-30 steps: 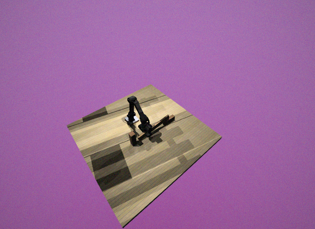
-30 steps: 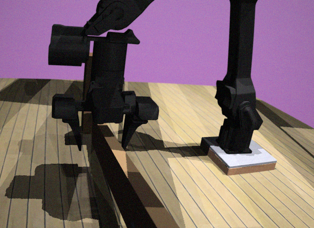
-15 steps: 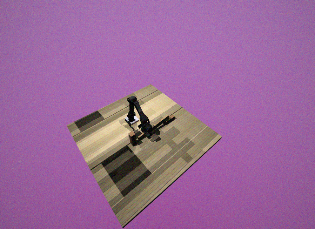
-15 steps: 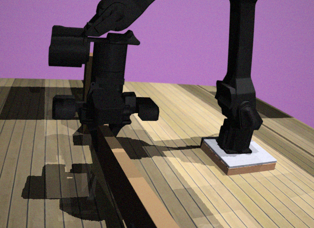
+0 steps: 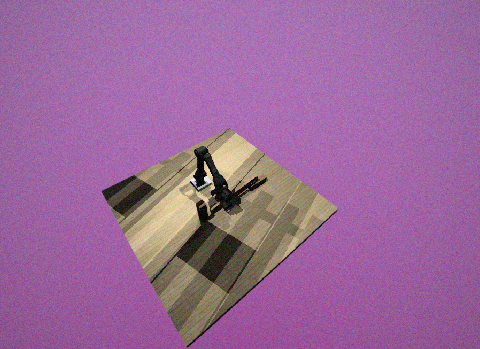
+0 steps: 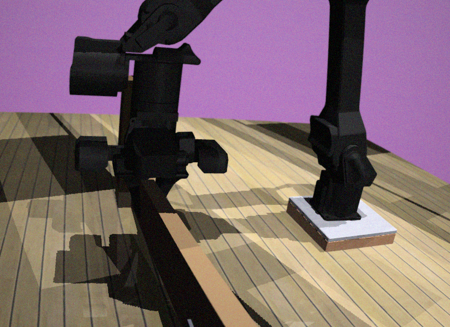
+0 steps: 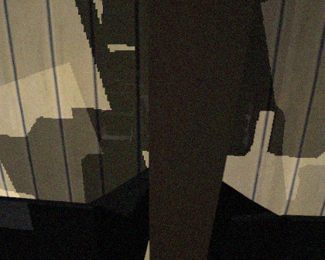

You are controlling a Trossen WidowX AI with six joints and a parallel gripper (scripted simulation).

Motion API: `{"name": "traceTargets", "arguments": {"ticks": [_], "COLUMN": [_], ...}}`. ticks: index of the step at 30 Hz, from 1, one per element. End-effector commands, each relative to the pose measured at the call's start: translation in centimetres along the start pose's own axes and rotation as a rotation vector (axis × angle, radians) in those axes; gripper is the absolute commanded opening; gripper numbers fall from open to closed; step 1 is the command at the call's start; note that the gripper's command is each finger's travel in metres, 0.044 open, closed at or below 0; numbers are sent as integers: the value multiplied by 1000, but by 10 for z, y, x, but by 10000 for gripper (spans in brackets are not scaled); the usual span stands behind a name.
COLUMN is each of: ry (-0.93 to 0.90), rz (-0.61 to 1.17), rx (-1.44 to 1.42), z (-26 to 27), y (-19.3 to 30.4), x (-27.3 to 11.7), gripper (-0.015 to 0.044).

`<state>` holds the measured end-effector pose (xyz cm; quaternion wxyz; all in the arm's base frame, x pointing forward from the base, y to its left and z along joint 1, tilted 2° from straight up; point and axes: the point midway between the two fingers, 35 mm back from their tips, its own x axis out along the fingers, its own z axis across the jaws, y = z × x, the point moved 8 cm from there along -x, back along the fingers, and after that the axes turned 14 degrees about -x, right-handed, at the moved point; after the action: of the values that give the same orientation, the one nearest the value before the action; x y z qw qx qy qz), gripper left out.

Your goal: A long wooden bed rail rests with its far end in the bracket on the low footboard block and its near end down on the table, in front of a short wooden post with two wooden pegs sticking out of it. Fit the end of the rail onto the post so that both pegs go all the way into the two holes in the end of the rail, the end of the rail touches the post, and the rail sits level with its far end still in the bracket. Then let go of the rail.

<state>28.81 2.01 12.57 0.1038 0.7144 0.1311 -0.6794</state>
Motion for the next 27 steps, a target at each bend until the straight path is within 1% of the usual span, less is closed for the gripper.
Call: {"name": "traceTargets", "arguments": {"ticks": [1, 27], "ry": [-1, -1], "rz": [4, 4], "rx": [2, 1], "z": [0, -1], "y": [0, 0], "x": [-1, -14], "gripper": [0, 0]}}
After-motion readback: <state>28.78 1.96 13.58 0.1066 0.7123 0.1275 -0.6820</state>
